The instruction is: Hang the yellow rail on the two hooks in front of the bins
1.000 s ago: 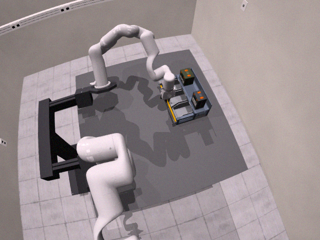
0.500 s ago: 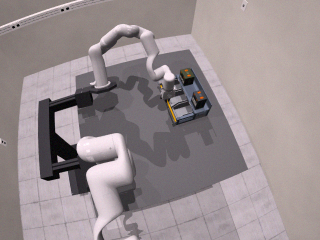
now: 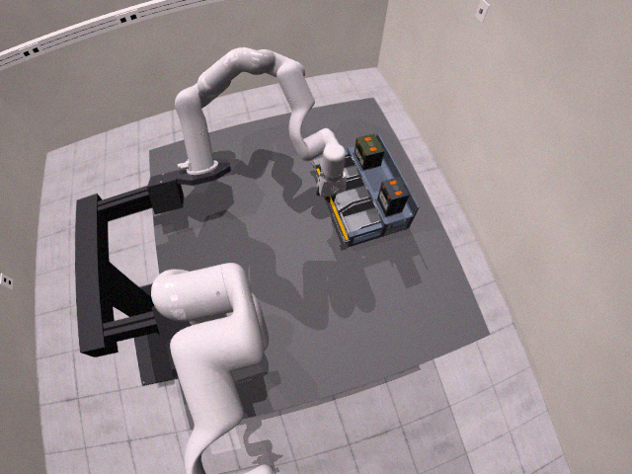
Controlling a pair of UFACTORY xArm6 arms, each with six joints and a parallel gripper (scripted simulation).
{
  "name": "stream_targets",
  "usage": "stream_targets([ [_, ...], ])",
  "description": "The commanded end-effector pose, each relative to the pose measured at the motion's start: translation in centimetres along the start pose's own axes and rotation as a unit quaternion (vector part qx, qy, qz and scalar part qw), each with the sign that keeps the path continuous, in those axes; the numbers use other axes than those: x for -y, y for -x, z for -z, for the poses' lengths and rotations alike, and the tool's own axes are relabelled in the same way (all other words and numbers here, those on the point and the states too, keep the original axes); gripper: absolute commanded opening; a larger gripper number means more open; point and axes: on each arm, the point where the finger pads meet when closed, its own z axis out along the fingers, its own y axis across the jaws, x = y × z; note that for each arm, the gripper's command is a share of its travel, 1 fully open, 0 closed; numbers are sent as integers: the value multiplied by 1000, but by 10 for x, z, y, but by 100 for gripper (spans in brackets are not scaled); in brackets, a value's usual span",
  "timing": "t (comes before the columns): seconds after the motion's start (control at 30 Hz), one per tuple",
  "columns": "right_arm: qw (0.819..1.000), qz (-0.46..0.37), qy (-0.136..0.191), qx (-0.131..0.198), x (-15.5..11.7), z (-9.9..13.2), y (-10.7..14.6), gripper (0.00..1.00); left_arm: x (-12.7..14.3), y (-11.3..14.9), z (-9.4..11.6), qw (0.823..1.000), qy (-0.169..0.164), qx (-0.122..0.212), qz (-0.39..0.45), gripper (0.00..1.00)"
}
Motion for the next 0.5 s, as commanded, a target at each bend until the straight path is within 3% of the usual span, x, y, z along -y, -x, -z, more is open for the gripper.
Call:
stream_targets([
  [0.0, 1000, 0, 0, -2, 0, 1, -1, 100, -2, 1, 2, 1000, 2, 1, 0, 0],
  [0.33, 1000, 0, 0, -2, 0, 1, -1, 100, -2, 1, 2, 1000, 2, 1, 0, 0],
  [0.37, 1000, 0, 0, -2, 0, 1, -1, 100, -2, 1, 2, 1000, 2, 1, 0, 39],
  [0.47, 1000, 0, 0, -2, 0, 1, -1, 100, -2, 1, 2, 1000, 2, 1, 0, 39],
])
